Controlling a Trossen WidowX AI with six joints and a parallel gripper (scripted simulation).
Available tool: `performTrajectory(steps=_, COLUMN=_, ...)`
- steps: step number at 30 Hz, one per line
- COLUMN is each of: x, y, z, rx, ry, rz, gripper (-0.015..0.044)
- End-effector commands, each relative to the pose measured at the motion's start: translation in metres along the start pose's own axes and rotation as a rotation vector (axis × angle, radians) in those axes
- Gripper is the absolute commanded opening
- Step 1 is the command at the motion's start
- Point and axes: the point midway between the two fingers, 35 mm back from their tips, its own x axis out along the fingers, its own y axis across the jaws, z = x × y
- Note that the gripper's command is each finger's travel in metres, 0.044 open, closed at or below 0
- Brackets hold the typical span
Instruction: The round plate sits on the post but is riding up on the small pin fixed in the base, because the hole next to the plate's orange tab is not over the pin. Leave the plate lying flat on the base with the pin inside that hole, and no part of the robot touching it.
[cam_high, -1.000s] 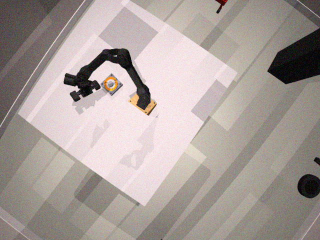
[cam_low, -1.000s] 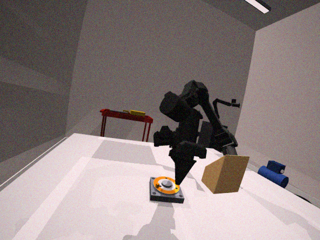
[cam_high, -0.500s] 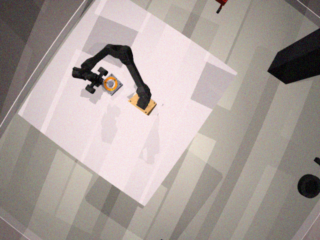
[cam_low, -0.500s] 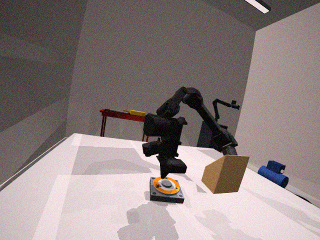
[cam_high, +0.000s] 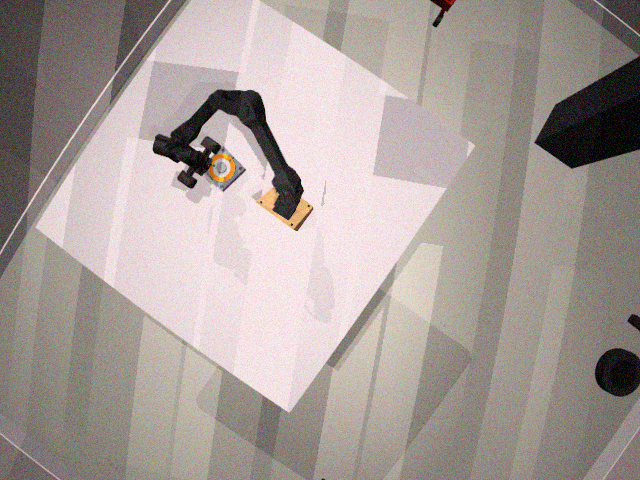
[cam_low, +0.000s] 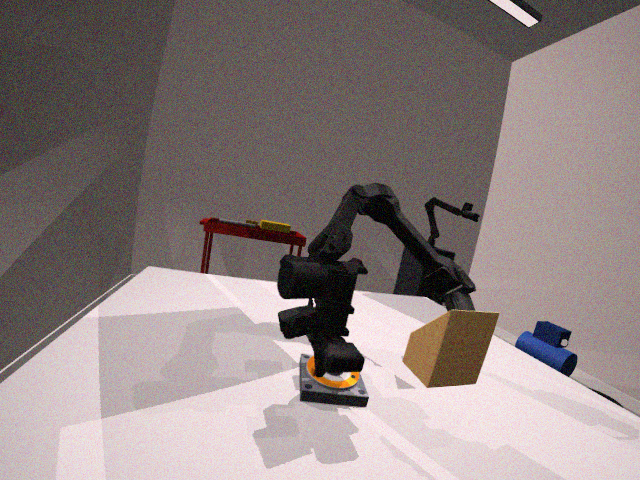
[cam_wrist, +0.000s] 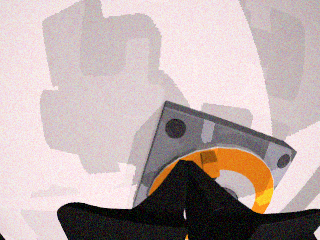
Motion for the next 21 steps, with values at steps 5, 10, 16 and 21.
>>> performTrajectory(steps=5, x=0.000, y=-0.012, z=0.008, rx=0.003, ry=-0.006, rz=-0.003, gripper=0.0000)
performTrajectory(steps=10, x=0.001, y=-0.019, z=0.010, rx=0.003, ry=-0.006, rz=-0.003, gripper=0.0000)
performTrajectory(steps=16, x=0.000, y=-0.027, z=0.011, rx=0.003, ry=-0.006, rz=-0.004, gripper=0.0000)
performTrajectory(steps=21, x=0.000, y=-0.033, z=0.011, rx=0.003, ry=-0.006, rz=-0.004, gripper=0.0000)
